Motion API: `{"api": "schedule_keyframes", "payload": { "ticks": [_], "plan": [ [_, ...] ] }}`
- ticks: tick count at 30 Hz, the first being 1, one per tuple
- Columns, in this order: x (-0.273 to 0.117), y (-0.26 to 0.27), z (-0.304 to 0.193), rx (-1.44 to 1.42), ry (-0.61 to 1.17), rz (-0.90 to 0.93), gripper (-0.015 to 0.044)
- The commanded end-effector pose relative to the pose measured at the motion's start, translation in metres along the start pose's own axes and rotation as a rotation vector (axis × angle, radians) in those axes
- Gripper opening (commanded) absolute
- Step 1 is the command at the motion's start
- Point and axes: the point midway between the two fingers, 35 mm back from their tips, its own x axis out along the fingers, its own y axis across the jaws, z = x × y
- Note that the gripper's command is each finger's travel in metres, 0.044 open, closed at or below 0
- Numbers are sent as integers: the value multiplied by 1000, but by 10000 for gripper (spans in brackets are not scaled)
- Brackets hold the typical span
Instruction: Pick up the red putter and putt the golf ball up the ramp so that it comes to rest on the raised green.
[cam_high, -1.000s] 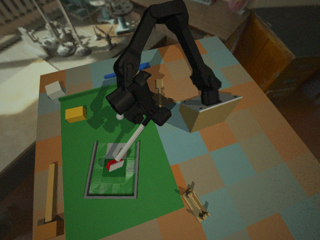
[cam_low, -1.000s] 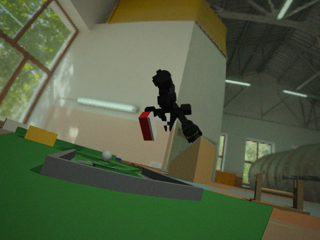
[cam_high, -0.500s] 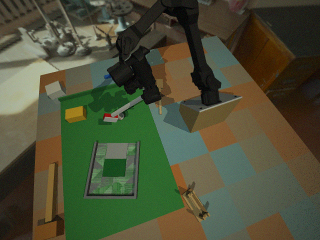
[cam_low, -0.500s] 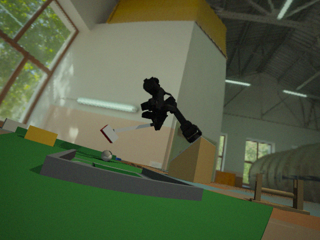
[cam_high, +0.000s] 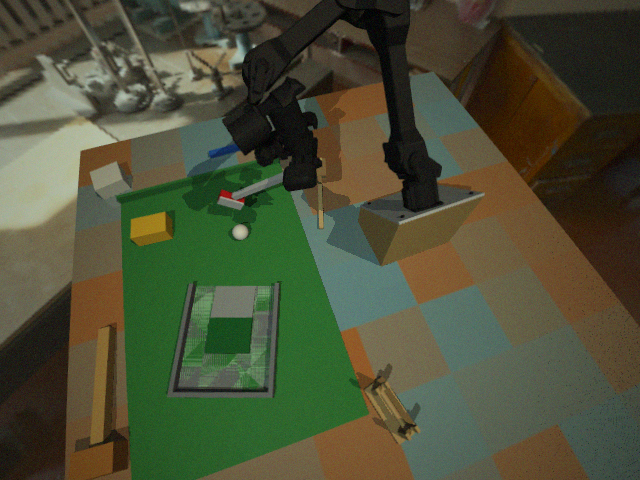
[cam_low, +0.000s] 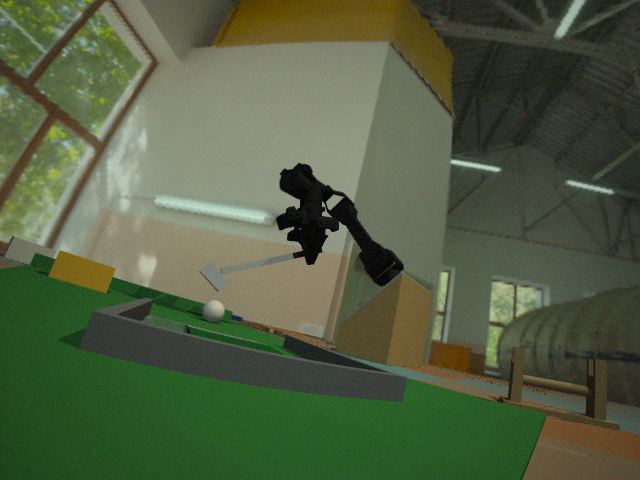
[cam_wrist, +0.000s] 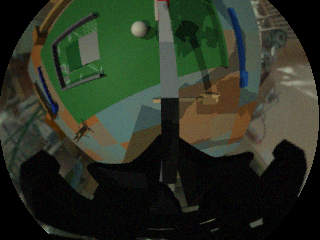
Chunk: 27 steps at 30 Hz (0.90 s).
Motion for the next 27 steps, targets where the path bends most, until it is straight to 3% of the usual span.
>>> {"api": "schedule_keyframes", "payload": {
  "ticks": [1, 27],
  "plan": [
    [13, -1, 3, -4, -3, -4, 0],
    [57, -1, 14, -2, -4, -7, 0]
  ]
}}
